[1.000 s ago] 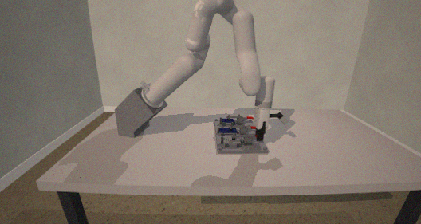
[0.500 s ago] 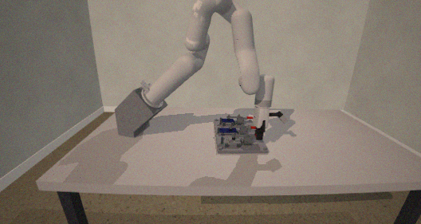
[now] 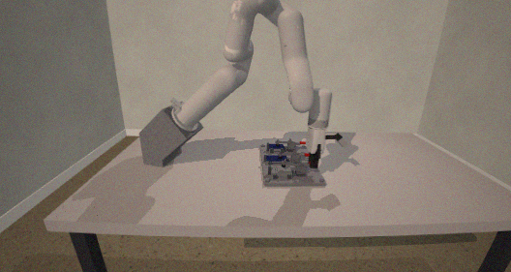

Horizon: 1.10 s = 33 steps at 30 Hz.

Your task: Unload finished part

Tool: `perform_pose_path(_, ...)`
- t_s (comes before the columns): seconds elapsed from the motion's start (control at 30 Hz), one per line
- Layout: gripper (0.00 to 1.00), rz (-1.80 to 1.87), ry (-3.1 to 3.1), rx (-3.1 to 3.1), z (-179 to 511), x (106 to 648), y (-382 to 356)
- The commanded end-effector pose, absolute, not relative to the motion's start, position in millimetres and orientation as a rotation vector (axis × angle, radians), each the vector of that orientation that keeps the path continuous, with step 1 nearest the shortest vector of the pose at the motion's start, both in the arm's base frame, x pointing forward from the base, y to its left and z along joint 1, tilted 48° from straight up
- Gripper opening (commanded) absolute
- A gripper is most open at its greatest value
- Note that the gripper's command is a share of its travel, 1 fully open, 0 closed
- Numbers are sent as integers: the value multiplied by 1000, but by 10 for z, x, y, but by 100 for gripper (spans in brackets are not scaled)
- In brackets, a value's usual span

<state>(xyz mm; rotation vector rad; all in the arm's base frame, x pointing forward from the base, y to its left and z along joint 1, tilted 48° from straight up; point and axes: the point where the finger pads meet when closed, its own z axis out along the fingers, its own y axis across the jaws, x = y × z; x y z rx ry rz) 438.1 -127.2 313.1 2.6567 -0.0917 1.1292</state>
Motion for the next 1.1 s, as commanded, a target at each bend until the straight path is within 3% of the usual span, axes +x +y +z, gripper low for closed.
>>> perform_pose_path(0.0, 0, 1132, -91, 2655, 3142, 4345, -1265)
perform_pose_path(1.07, 0, 1132, -91, 2655, 3067, 4111, -1243)
